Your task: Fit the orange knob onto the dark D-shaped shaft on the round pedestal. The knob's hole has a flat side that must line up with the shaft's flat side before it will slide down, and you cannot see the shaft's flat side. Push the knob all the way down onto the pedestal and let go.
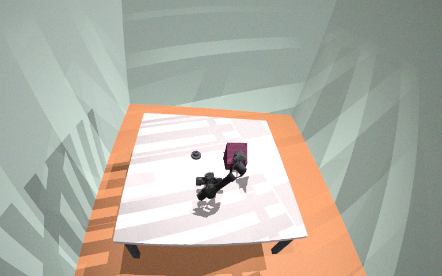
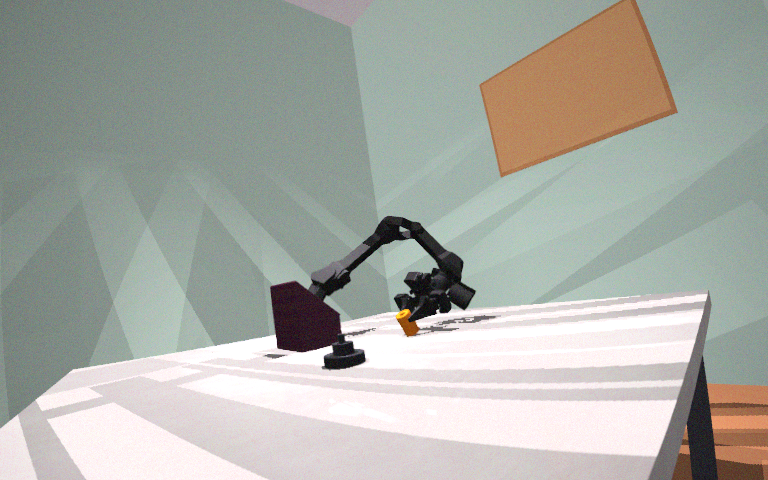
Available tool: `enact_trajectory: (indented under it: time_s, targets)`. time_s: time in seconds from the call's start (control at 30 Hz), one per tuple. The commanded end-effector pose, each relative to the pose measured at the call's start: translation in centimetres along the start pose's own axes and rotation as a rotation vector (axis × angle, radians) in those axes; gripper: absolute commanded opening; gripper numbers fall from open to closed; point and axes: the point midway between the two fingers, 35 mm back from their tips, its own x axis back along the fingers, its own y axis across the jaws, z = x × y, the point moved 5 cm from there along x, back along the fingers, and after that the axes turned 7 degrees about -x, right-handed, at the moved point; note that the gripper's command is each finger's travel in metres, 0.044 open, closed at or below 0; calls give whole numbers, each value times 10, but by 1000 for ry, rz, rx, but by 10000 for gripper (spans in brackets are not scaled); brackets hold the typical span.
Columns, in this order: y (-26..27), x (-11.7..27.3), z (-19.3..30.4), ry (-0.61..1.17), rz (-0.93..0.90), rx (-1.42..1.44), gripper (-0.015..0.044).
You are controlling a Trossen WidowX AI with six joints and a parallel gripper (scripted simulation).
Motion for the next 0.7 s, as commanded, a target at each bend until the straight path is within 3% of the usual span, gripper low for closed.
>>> enact_trajectory:
  time_s: [0.0, 0.07, 0.17, 0.67]
  targets:
    - [0, 1, 0, 3, -1, -3, 179]
    - [1, 3, -3, 37, 2, -3, 179]
    - [0, 0, 0, 1, -1, -1, 258]
    - [0, 0, 0, 1, -1, -1, 260]
